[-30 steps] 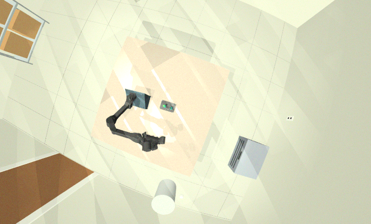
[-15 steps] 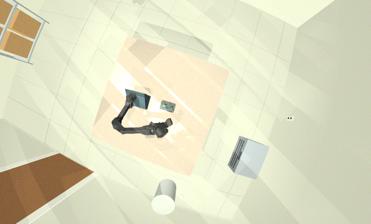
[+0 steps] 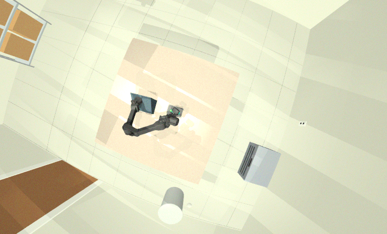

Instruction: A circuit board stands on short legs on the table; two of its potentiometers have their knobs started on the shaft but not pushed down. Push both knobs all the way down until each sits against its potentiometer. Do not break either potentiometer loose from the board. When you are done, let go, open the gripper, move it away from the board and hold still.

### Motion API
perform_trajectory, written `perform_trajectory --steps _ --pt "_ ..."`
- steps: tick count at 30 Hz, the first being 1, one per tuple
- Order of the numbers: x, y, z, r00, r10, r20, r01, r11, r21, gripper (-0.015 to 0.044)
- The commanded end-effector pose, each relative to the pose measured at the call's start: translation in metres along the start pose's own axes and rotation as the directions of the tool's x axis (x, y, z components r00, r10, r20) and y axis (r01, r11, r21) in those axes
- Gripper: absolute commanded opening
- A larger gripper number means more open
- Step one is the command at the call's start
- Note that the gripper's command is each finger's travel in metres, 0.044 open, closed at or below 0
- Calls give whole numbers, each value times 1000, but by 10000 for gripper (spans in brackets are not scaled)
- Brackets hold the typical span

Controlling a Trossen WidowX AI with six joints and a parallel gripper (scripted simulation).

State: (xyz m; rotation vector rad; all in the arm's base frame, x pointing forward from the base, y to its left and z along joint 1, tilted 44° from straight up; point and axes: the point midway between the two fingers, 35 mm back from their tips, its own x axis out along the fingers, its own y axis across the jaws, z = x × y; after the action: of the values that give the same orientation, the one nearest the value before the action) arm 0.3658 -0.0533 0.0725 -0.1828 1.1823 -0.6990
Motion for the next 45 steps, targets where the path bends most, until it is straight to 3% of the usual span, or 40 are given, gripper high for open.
perform_trajectory --steps 1,9,45 --pt "9 12 -30 995 -66 -70 57 991 -125 0" --pt "16 25 -74 972 -188 -139 132 932 -337 0" --pt "56 17 -81 971 -192 -139 135 930 -342 0"
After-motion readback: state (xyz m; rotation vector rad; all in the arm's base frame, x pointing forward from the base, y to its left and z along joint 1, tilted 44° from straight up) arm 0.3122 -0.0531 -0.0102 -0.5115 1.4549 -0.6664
